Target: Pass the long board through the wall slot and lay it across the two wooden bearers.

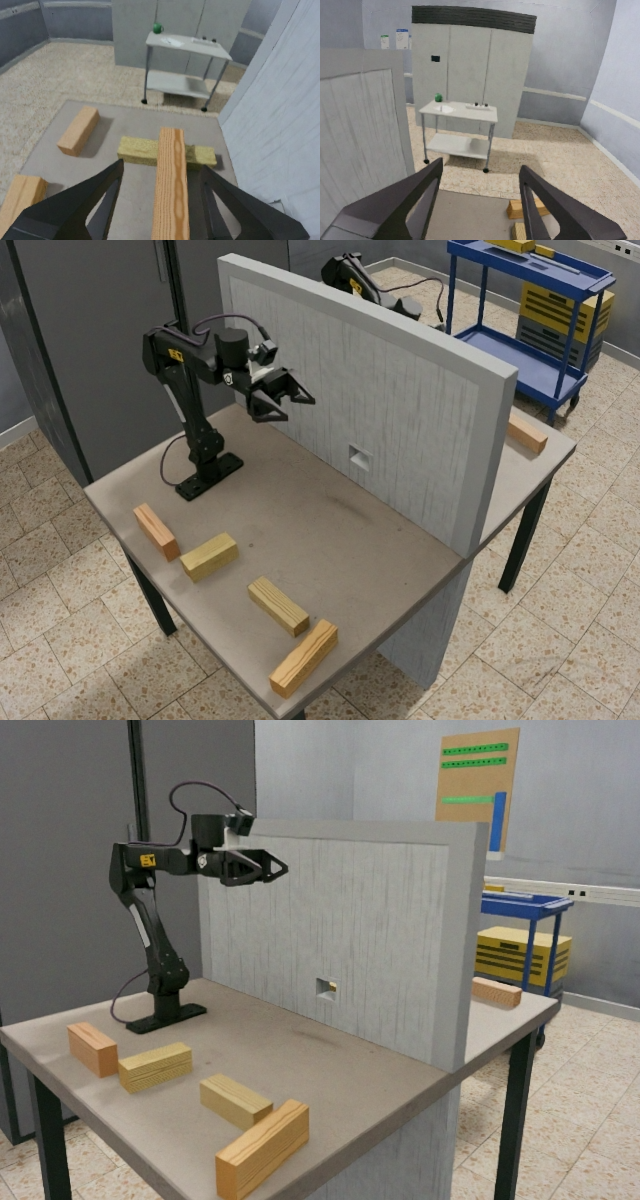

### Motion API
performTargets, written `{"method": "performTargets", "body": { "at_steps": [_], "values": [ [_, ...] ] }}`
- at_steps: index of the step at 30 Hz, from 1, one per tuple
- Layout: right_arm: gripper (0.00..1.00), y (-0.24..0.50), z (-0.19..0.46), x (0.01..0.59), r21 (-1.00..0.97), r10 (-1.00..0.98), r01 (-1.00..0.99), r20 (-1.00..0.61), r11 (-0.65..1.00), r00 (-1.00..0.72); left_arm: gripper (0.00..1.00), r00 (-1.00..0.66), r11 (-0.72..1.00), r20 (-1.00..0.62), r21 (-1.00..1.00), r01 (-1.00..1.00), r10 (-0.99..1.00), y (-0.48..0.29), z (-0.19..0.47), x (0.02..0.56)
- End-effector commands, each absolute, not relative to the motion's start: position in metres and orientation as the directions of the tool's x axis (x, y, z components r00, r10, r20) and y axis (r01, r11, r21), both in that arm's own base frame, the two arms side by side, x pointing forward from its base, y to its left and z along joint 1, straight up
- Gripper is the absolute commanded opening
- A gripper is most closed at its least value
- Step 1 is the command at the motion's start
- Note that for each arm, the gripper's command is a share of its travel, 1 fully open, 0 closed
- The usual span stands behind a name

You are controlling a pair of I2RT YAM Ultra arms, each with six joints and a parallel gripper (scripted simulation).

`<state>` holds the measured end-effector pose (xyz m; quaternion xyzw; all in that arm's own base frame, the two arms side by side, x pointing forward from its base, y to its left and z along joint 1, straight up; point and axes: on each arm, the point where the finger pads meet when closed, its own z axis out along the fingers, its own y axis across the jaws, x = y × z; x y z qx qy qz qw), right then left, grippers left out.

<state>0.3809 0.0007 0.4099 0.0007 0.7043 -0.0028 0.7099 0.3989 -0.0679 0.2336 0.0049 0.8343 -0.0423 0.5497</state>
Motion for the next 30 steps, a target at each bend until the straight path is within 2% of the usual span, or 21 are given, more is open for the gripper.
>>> {"method": "performTargets", "body": {
  "at_steps": [1, 10, 13, 17, 19, 23, 26, 30],
  "values": [
    [0.72, -0.003, 0.432, 0.375, 0.009, 0.009, 0.009, -0.999, 1.000, 0.052, 0.72, -0.211, 0.995, -0.977, -0.061, 0.078, -0.043, -0.053, 0.315, 0.405],
    [0.72, 0.001, 0.420, 0.385, 0.011, 0.011, -0.004, -1.000, 1.000, 0.018, 0.72, 0.039, 0.999, -0.999, 0.010, 0.043, 0.008, -0.010, 0.421, 0.383],
    [0.72, 0.001, 0.430, 0.373, 0.006, 0.006, -0.005, -0.999, 1.000, 0.053, 0.72, 0.034, 0.999, -0.999, 0.019, 0.036, 0.018, -0.006, 0.422, 0.384],
    [0.72, -0.003, 0.442, 0.370, 0.010, 0.009, 0.006, -0.996, 1.000, 0.088, 0.72, -0.085, 1.000, -0.996, 0.010, 0.024, 0.012, 0.000, 0.385, 0.392],
    [0.72, -0.001, 0.431, 0.374, 0.010, 0.009, 0.003, -0.998, 1.000, 0.055, 0.72, 0.109, 1.000, -0.994, -0.013, -0.016, -0.011, 0.007, 0.453, 0.366],
    [0.72, 0.001, 0.425, 0.376, 0.010, 0.010, -0.002, -0.999, 1.000, 0.043, 0.72, 0.117, 1.000, -0.993, -0.013, 0.004, -0.014, -0.001, 0.454, 0.368],
    [0.72, 0.002, 0.418, 0.378, 0.010, 0.011, -0.004, -1.000, 1.000, 0.026, 0.72, 0.052, 1.000, -0.999, -0.003, 0.002, -0.003, -0.001, 0.431, 0.383],
    [0.72, 0.001, 0.415, 0.379, 0.005, 0.005, -0.002, -1.000, 1.000, 0.018, 0.72, 0.082, 1.000, -0.997, -0.002, -0.005, -0.001, 0.002, 0.442, 0.371]
  ]
}}
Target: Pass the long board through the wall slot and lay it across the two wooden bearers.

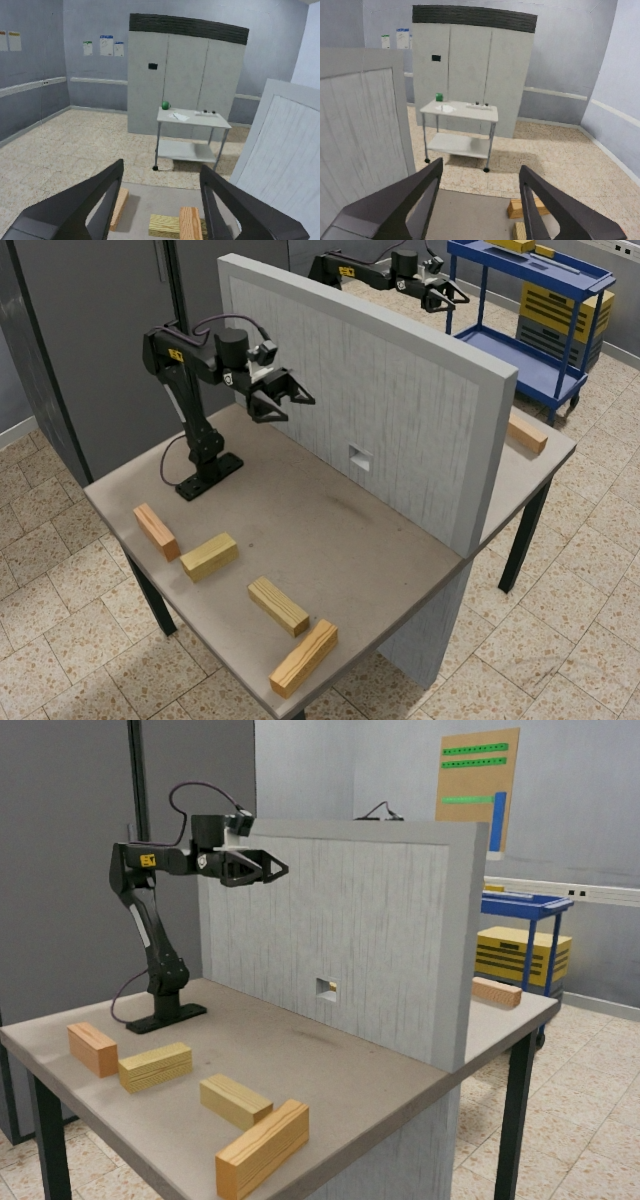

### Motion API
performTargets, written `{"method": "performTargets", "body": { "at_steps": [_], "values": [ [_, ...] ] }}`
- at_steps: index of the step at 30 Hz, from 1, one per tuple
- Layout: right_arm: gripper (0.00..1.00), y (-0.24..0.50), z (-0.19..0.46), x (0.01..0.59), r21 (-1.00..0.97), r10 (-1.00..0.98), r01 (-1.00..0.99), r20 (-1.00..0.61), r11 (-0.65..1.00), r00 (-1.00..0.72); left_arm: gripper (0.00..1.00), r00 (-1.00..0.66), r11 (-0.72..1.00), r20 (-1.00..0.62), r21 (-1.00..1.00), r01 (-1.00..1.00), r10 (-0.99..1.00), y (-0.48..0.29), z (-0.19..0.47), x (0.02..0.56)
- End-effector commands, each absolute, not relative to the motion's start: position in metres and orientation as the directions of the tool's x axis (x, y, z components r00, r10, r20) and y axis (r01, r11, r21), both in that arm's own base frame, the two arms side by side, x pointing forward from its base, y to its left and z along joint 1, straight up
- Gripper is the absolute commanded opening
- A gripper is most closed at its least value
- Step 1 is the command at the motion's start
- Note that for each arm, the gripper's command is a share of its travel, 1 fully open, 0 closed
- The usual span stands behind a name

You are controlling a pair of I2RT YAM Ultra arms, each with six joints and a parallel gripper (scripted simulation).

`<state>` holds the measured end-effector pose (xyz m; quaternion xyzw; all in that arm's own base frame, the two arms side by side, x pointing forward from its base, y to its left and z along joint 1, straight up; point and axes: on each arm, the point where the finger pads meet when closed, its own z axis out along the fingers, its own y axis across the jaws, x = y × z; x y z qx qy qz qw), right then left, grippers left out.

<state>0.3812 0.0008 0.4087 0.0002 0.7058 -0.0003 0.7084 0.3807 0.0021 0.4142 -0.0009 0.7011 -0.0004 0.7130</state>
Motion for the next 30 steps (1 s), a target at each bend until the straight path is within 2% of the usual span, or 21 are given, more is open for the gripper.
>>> {"method": "performTargets", "body": {
  "at_steps": [1, 7, 13, 16, 18, 30],
  "values": [
    [0.72, 0.002, 0.411, 0.380, 0.011, 0.011, -0.007, -1.000, 1.000, 0.009, 0.72, 0.101, 1.000, -0.995, 0.002, 0.004, 0.002, -0.002, 0.450, 0.366],
    [0.72, 0.004, 0.416, 0.382, 0.010, 0.011, -0.012, -1.000, 1.000, 0.024, 0.72, -0.020, 1.000, -1.000, 0.006, -0.002, 0.006, 0.000, 0.397, 0.385],
    [0.72, 0.005, 0.411, 0.384, 0.010, 0.011, -0.015, -1.000, 1.000, 0.014, 0.72, 0.076, 1.000, -0.997, 0.007, 0.004, 0.007, -0.002, 0.438, 0.370],
    [0.72, 0.005, 0.411, 0.384, 0.011, 0.011, -0.016, -1.000, 1.000, 0.012, 0.72, 0.076, 1.000, -0.997, 0.007, 0.006, 0.007, -0.003, 0.438, 0.369],
    [0.72, 0.006, 0.409, 0.385, 0.011, 0.011, -0.017, -1.000, 1.000, 0.009, 0.72, 0.014, 1.000, -1.000, 0.008, -0.015, 0.009, 0.006, 0.414, 0.385],
    [0.72, 0.002, 0.408, 0.383, 0.011, 0.011, -0.007, -1.000, 1.000, 0.009, 0.72, 0.011, 1.000, -1.000, 0.010, 0.006, 0.010, -0.001, 0.410, 0.382]
  ]
}}
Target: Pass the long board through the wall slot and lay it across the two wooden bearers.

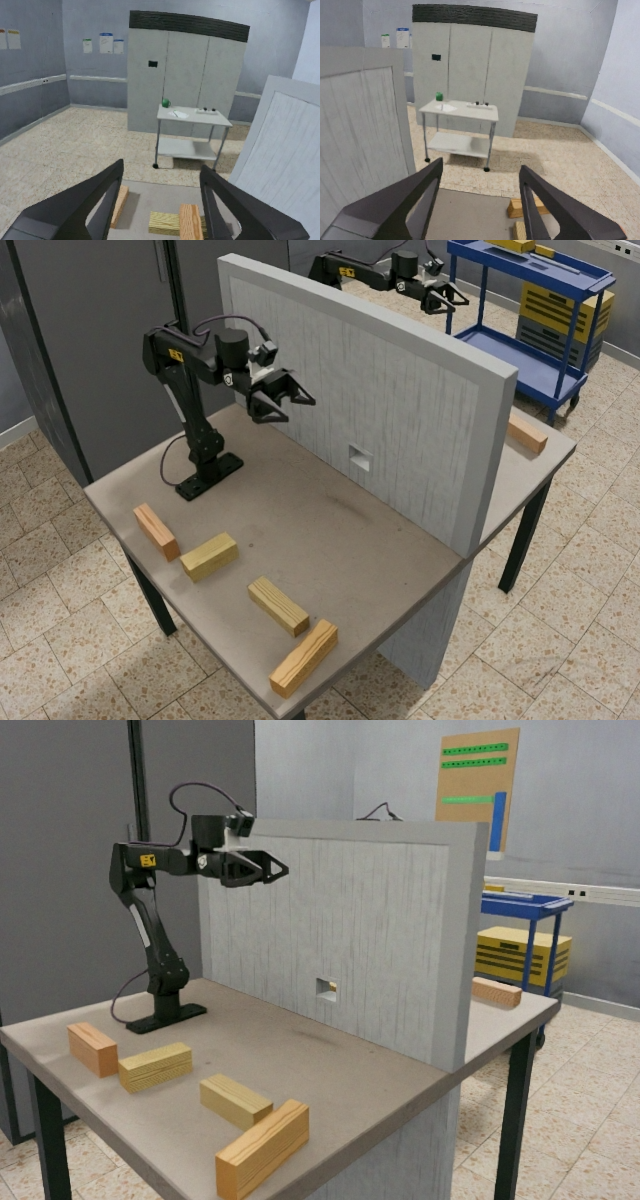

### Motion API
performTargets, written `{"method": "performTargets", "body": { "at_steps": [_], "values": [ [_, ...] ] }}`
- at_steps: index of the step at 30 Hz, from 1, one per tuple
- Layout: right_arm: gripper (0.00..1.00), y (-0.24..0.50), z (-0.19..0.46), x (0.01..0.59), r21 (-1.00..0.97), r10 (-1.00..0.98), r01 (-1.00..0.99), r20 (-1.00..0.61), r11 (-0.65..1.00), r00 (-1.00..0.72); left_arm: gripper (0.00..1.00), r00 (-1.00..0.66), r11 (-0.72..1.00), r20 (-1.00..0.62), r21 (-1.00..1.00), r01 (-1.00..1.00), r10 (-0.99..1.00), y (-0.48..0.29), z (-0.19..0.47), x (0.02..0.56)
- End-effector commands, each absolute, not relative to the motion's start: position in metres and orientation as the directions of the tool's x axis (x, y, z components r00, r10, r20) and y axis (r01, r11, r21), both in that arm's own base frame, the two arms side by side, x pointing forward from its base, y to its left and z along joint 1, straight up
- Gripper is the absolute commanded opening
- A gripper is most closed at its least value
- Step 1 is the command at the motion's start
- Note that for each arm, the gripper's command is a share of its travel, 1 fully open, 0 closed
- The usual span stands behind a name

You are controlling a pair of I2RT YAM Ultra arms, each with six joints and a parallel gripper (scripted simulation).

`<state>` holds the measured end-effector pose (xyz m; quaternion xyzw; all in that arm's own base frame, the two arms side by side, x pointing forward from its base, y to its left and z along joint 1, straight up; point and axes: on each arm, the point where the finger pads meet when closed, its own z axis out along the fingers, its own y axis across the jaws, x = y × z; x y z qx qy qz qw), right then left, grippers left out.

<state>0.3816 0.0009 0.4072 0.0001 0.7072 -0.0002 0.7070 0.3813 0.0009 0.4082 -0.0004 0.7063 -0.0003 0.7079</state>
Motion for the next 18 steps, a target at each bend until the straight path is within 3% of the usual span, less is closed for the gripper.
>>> {"method": "performTargets", "body": {
  "at_steps": [1, 18],
  "values": [
    [0.72, 0.002, 0.407, 0.383, 0.011, 0.011, -0.007, -1.000, 1.000, 0.009, 0.72, 0.010, 1.000, -1.000, 0.010, 0.005, 0.010, -0.001, 0.410, 0.382],
    [0.72, 0.004, 0.430, 0.379, 0.010, 0.011, -0.012, -0.999, 1.000, 0.053, 0.72, 0.017, 1.000, -1.000, 0.010, 0.004, 0.010, 0.001, 0.412, 0.380]
  ]
}}
